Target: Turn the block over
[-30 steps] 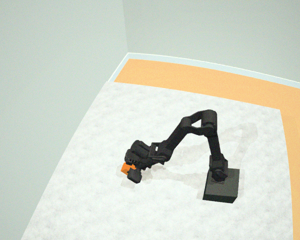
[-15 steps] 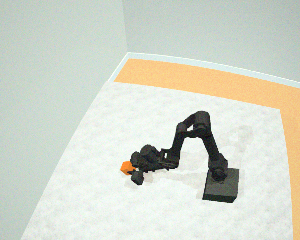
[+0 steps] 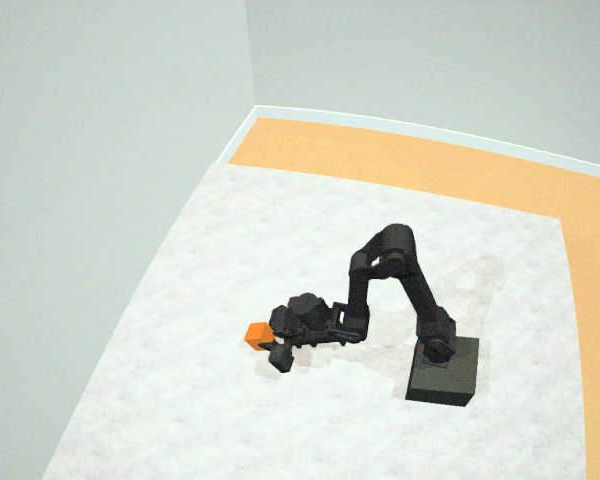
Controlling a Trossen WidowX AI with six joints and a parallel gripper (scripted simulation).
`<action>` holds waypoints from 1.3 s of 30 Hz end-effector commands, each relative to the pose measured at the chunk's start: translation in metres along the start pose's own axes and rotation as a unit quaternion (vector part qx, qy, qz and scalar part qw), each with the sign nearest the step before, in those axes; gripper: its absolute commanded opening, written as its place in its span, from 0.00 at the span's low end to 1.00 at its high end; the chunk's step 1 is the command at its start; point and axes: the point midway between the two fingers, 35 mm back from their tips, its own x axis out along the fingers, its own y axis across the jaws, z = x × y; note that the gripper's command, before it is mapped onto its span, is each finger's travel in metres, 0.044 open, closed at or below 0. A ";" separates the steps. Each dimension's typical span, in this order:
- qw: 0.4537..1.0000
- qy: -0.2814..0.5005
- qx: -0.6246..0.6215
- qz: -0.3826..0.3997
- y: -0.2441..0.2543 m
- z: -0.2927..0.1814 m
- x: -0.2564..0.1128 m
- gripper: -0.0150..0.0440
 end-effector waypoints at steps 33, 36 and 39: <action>1.000 -0.006 -0.003 -0.003 -0.001 0.002 0.000 1.00; 1.000 -0.006 -0.003 -0.003 -0.001 0.002 0.000 1.00; 1.000 -0.006 -0.003 -0.003 -0.001 0.002 0.000 1.00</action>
